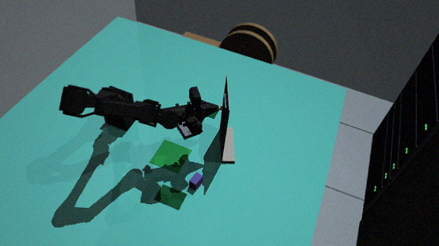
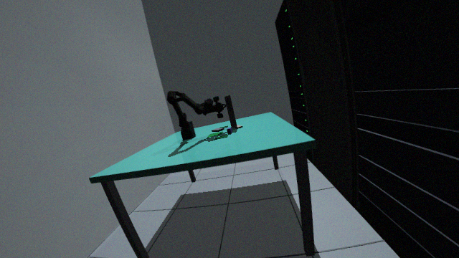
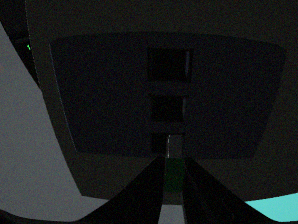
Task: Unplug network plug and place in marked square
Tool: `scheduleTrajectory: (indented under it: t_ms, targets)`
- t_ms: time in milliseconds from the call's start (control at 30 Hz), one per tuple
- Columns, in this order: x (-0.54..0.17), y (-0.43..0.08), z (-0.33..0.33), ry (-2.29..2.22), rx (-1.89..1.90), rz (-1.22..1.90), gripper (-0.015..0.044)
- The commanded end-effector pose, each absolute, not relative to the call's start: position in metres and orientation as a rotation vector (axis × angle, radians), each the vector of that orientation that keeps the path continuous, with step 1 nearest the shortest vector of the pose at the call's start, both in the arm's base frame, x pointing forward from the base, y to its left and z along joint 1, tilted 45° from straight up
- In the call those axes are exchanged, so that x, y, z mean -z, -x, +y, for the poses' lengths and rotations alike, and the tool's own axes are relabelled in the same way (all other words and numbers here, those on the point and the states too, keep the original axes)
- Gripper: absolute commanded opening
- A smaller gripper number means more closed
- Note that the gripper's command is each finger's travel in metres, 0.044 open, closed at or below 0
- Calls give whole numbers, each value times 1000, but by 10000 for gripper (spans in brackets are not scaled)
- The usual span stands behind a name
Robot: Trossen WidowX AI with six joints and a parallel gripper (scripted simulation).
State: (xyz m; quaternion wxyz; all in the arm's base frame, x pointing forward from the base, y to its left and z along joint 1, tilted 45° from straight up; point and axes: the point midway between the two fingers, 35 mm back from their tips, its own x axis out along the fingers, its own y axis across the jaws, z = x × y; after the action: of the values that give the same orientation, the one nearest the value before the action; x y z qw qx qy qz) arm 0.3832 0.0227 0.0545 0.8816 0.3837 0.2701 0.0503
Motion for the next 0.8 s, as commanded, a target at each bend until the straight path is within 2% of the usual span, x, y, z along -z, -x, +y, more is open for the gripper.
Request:
scheduleTrajectory:
  t_ms: [0, 767]
  targets:
    - [-55, -381, 22, -801, -104, 564, 0]
    - [-59, -369, 21, -801, -104, 564, 0]
